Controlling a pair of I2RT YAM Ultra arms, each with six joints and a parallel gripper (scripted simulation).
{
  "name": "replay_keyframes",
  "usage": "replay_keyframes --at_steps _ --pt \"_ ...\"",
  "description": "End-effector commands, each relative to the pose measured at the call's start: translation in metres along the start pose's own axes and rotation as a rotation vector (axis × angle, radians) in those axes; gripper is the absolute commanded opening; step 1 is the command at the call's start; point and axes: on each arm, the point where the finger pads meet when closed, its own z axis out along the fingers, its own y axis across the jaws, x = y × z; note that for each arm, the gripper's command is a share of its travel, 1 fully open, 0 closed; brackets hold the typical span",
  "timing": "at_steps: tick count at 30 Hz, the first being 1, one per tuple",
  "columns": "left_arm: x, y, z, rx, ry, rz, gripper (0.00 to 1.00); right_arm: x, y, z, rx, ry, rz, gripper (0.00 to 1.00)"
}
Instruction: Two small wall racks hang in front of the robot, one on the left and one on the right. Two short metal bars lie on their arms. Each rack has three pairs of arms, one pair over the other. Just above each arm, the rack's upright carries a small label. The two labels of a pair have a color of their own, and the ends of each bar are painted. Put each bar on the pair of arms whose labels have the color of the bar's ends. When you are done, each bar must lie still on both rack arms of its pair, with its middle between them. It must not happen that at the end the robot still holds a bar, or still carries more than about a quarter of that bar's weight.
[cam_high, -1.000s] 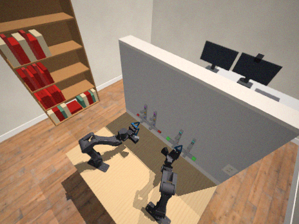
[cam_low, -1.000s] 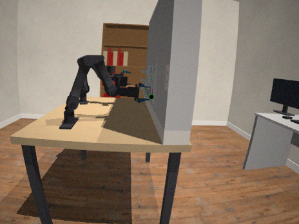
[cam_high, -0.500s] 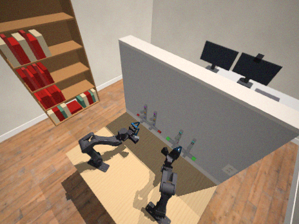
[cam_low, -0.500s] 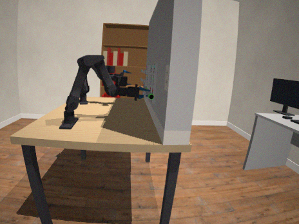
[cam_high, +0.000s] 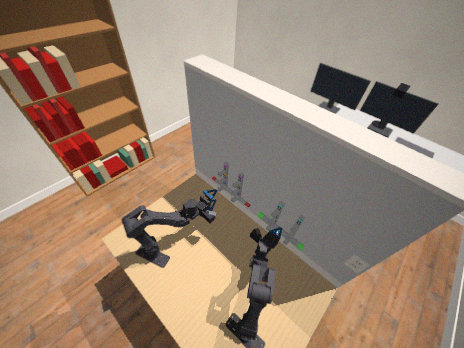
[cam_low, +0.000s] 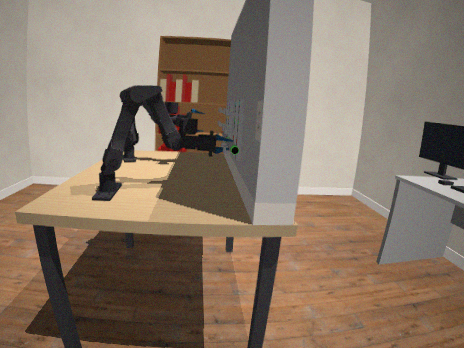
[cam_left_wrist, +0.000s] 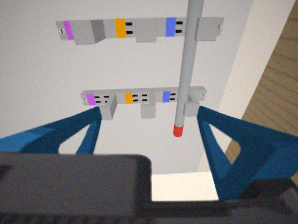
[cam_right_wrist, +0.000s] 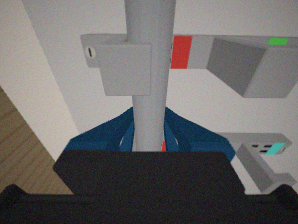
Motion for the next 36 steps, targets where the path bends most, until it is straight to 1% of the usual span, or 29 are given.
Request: replay_keyframes --at_steps 1,18,36 --pt "-0.0017 0.0146 0.0009 -0.043 0.002 -0.014 1.00 0.0020 -0.0094 0.0028 0.013 0.004 0.011 0.00" --pt "-0.0017 0.0146 0.0009 -0.043 0.002 -0.014 1.00 0.0020 -0.0094 -0.0002 0.013 0.004 0.011 0.00" --pt "-0.0017 0.0146 0.0009 -0.043 0.002 -0.014 1.00 0.0021 -0.0186 -0.0003 0.013 0.004 0.011 0.00"
